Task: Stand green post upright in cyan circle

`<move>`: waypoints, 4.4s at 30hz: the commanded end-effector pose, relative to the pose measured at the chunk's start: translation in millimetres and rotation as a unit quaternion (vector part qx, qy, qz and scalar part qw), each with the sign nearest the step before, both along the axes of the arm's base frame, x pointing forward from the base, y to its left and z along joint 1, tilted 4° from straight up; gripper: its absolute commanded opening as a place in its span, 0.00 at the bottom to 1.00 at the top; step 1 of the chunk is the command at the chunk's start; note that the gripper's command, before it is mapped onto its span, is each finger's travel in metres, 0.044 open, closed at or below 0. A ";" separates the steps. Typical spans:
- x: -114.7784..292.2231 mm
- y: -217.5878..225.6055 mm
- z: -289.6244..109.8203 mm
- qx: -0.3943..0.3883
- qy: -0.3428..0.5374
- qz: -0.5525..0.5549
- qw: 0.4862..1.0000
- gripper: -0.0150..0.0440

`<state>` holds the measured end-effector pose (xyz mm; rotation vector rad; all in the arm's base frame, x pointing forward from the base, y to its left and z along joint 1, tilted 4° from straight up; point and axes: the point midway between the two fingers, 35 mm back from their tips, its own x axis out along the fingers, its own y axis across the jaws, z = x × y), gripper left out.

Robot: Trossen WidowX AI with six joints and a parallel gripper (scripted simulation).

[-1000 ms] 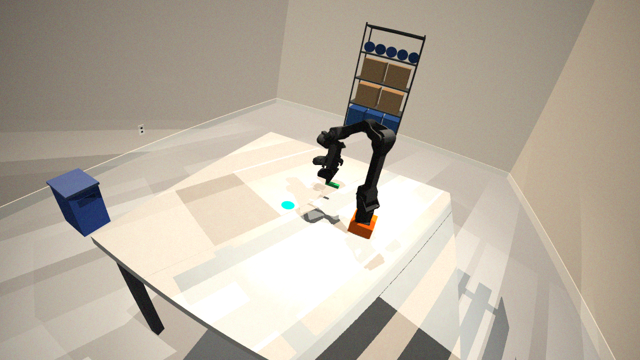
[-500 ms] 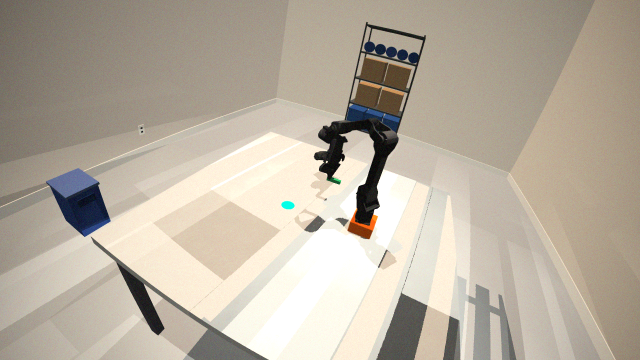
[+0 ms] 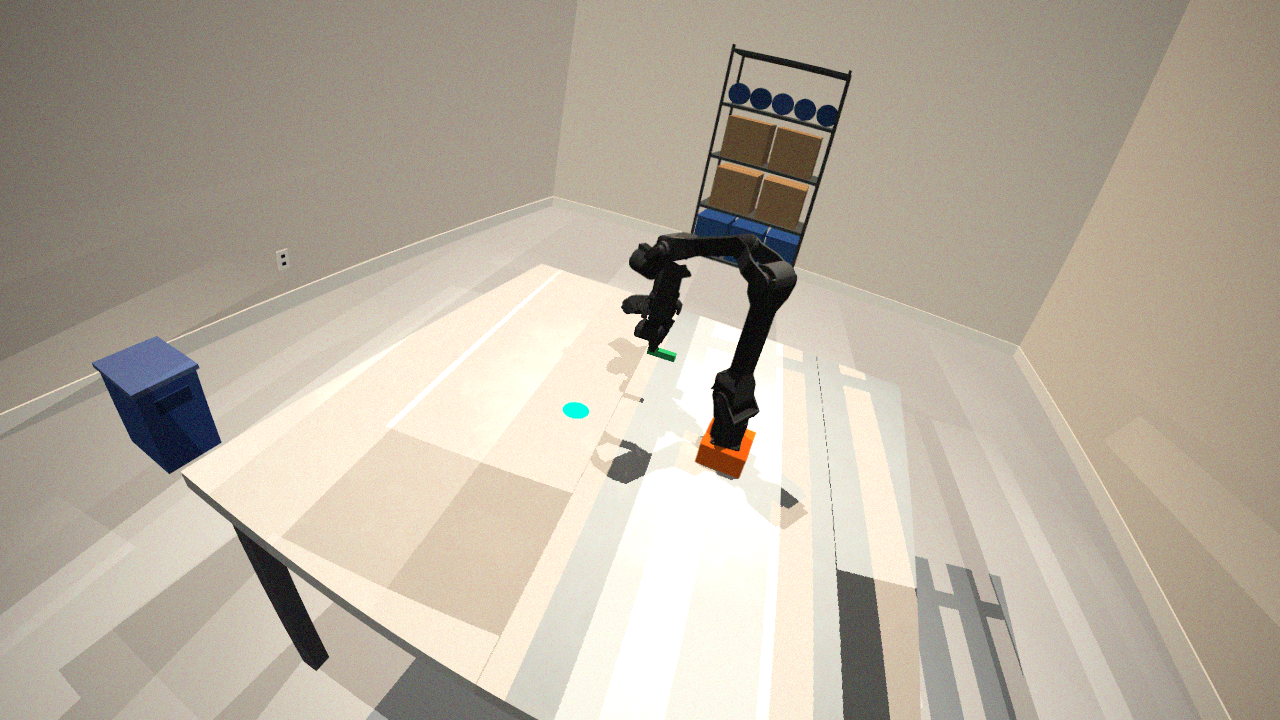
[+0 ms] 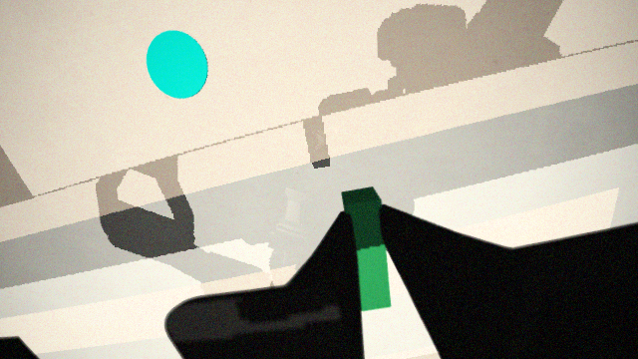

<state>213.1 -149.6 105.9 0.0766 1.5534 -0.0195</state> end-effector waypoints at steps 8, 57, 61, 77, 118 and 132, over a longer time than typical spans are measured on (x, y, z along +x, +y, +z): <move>26.5 14.8 4.1 0.004 -0.002 0.063 0.998 0.29; 125.0 126.6 25.0 0.004 -0.020 0.341 0.940 0.29; 126.7 128.5 24.5 0.004 -0.022 0.343 0.939 0.29; 143.4 126.6 10.1 0.019 -0.076 0.311 0.947 0.29; 178.6 117.6 -16.0 0.058 -0.213 0.240 0.945 0.29; 187.2 113.7 -21.2 0.072 -0.258 0.220 0.938 0.29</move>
